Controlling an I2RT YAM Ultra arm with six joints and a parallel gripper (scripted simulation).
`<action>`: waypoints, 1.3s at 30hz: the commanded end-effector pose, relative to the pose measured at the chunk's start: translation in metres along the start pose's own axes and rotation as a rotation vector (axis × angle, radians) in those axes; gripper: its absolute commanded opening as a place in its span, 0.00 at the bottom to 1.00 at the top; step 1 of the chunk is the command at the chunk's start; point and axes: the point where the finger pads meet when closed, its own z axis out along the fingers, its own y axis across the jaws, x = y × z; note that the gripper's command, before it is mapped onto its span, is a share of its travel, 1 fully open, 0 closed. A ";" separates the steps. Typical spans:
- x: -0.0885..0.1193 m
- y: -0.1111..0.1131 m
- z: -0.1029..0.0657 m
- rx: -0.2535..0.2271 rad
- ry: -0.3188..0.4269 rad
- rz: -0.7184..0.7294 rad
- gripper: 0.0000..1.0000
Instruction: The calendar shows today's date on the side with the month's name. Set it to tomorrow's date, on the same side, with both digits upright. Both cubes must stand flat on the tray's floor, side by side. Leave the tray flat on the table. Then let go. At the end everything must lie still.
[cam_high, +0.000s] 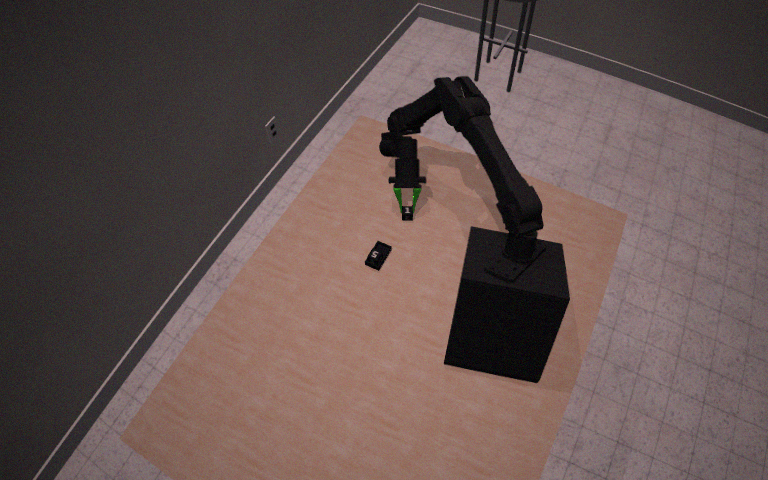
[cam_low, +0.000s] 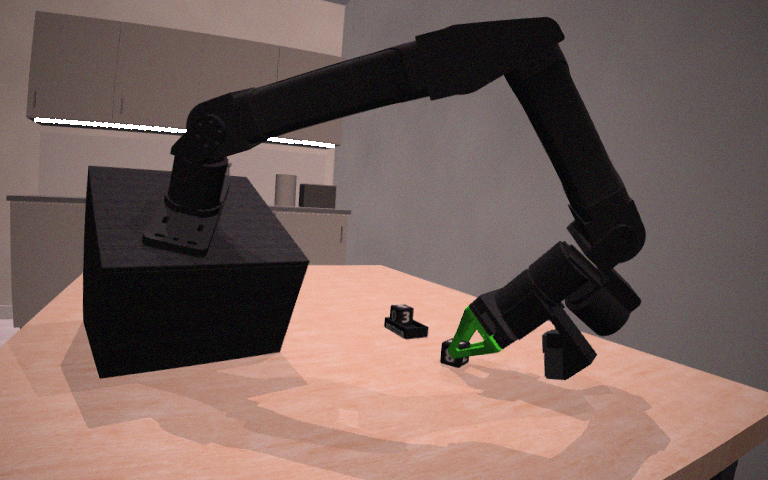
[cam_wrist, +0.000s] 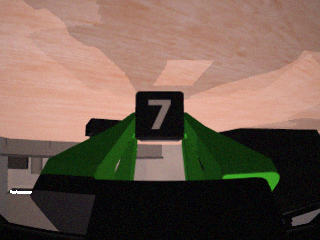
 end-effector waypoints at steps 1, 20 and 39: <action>0.000 0.002 -0.004 -0.006 -0.008 -0.005 0.26; 0.000 0.002 -0.004 -0.006 -0.008 -0.005 0.64; 0.001 0.002 -0.004 -0.006 -0.008 -0.005 0.64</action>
